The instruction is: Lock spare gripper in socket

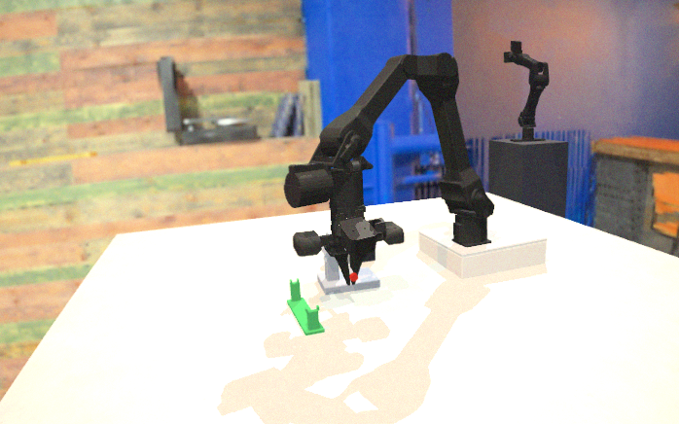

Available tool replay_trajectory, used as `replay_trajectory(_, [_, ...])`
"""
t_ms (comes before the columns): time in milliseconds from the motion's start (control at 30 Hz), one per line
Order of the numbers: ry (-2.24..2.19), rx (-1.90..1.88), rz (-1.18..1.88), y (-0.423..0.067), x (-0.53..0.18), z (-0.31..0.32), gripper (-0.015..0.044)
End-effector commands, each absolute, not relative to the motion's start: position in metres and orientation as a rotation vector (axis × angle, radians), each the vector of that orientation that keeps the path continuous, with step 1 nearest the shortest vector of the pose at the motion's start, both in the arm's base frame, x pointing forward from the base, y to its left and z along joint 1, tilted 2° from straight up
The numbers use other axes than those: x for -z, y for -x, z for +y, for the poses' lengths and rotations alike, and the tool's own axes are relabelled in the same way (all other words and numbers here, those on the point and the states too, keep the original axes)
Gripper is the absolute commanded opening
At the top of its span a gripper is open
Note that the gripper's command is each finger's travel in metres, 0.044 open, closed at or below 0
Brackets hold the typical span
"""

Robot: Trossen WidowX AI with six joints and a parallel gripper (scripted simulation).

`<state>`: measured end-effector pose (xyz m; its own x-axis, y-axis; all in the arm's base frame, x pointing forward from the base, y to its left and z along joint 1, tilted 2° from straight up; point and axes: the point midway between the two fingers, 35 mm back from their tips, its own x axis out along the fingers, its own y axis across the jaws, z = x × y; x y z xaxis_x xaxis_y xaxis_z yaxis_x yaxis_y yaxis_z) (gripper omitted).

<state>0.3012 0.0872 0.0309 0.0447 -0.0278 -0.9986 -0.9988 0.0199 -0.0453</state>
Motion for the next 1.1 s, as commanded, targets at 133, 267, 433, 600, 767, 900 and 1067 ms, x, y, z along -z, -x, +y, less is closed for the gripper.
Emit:
replay_trajectory(133, [1.19,-1.17,1.171,-0.302,-0.034,0.089,0.0])
replay_trajectory(267, [1.135,-1.192,1.129,-0.302,-0.038,0.091,0.0])
replay_trajectory(433, [1.086,-1.214,1.086,-0.303,-0.042,0.094,0.0])
replay_trajectory(600, [1.081,-1.219,1.078,-0.304,-0.042,0.097,0.0])
replay_trajectory(767, [1.076,-1.223,1.072,-0.304,-0.044,0.1,0.0])
replay_trajectory(900, [1.074,-1.225,1.07,-0.305,-0.046,0.102,0.0])
replay_trajectory(1067, [1.07,-1.227,1.072,-0.306,-0.048,0.106,0.0])
